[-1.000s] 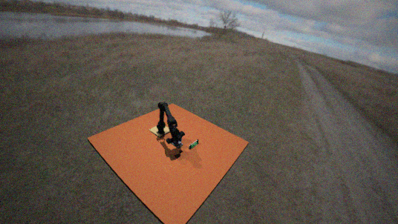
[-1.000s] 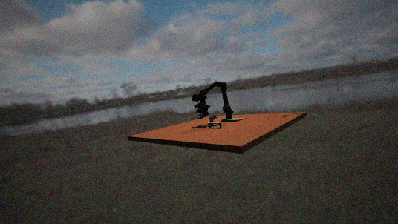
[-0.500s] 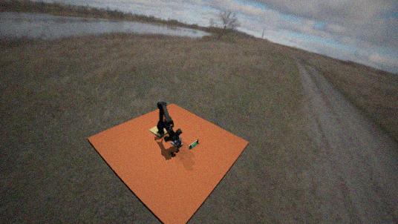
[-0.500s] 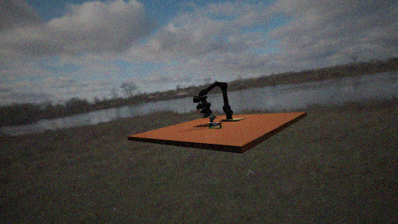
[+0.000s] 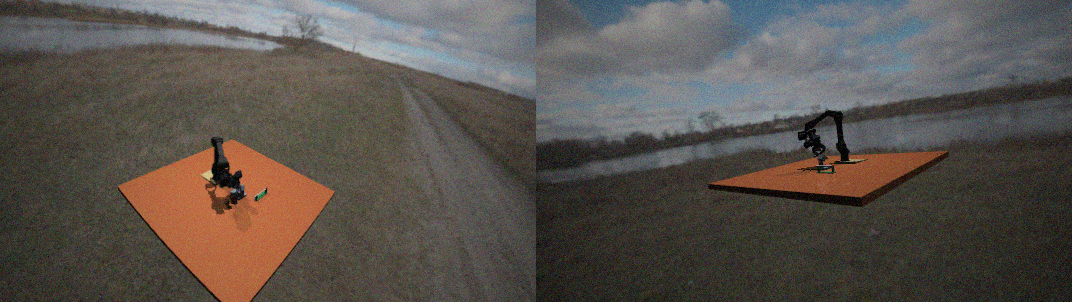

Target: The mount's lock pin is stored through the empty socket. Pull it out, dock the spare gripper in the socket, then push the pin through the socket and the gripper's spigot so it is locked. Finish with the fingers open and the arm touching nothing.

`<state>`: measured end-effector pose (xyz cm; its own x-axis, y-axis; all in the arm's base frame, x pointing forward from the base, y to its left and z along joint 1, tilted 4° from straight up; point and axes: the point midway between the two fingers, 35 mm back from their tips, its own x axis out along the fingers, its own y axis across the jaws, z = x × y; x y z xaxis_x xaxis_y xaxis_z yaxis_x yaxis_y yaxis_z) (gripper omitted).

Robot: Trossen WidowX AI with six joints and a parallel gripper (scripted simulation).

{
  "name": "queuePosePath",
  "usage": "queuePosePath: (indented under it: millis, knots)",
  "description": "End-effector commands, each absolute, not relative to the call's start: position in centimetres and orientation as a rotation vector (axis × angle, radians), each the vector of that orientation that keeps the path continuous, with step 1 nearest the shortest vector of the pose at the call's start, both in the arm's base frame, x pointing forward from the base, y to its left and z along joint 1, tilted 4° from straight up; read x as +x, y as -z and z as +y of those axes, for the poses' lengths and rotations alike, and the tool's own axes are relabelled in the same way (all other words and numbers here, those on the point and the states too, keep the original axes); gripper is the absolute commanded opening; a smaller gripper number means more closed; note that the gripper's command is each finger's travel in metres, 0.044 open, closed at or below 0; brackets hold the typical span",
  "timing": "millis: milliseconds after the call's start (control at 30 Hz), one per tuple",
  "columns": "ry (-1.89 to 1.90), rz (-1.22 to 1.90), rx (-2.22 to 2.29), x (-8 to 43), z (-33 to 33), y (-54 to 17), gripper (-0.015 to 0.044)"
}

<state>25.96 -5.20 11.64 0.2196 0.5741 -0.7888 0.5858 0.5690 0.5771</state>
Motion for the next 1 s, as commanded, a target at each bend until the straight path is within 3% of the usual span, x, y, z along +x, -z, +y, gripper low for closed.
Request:
queuePosePath:
  millis: [0, 700, 967]
  knots:
    - [-0.005, 1.447, 1.185, 25.0, -4.3, -12.4, 0.0000]
    - [-0.009, 1.493, 1.774, 22.2, -1.6, -16.2, 0.0000]
    - [-0.009, 1.493, 1.793, 22.2, -1.6, -16.3, 0.0000]
